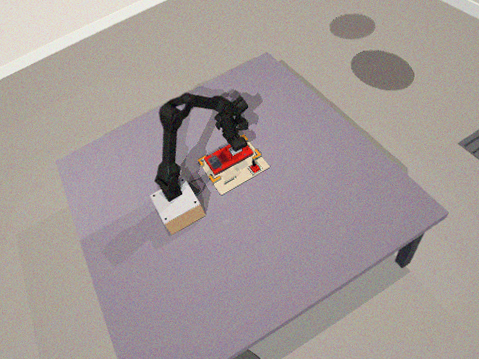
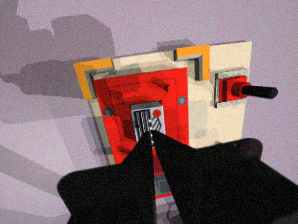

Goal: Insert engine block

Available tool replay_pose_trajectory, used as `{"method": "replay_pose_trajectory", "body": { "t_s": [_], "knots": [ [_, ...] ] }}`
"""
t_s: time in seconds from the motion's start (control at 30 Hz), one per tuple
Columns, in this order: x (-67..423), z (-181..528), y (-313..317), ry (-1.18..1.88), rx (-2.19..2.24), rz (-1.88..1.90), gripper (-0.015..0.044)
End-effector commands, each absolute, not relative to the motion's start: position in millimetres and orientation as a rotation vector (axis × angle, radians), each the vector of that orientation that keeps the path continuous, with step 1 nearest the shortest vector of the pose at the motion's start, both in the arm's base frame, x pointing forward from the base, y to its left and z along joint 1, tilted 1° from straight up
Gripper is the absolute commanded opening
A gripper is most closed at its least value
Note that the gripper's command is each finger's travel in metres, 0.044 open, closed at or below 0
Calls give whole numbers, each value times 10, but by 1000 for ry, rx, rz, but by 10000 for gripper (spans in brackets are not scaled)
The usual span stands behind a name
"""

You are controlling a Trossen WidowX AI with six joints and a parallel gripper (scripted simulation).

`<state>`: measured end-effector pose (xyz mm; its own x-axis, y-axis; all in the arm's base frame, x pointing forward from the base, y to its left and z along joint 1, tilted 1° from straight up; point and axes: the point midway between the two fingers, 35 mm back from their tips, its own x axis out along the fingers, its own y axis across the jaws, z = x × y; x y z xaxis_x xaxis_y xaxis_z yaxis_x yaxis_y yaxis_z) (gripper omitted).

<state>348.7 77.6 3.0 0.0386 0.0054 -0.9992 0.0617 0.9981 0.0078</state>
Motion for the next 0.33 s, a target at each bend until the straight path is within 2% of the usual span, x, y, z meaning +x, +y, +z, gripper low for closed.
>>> {"method": "replay_pose_trajectory", "body": {
  "t_s": [0.0,0.3],
  "knots": [
    [3486,32,770,1532,53,-48,0],
    [3486,32,770,1532,53,-48,0]
  ]
}}
